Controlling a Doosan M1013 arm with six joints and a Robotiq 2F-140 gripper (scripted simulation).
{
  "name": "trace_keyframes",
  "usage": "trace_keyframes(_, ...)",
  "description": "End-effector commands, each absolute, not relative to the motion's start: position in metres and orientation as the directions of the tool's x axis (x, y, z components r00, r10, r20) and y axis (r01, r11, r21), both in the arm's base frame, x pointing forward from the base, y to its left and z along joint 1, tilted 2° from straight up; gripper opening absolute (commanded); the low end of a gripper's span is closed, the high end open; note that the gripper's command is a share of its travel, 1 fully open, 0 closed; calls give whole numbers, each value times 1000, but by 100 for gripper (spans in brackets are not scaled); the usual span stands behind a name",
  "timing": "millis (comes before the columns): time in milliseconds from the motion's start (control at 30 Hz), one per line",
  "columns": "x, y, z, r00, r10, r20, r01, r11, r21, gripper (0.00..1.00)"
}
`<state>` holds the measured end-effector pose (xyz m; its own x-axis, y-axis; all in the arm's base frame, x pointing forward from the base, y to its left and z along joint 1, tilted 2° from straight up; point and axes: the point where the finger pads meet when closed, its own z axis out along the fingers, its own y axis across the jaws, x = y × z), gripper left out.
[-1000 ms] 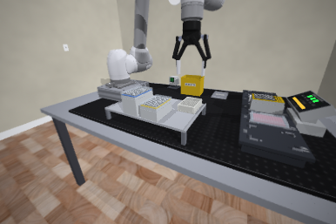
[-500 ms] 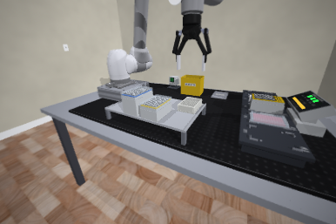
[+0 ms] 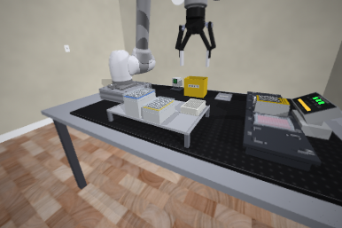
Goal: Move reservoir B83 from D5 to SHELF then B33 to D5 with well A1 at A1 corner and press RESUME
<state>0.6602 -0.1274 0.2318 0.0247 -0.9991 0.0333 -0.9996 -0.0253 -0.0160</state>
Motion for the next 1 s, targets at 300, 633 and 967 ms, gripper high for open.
trace_keyframes(300,662,-125,253,27,-999,30,-999,-27,-24,77)
trace_keyframes(633,662,-125,253,27,-999,30,-999,-27,-24,77)
trace_keyframes(967,662,-125,253,27,-999,30,-999,-27,-24,77)
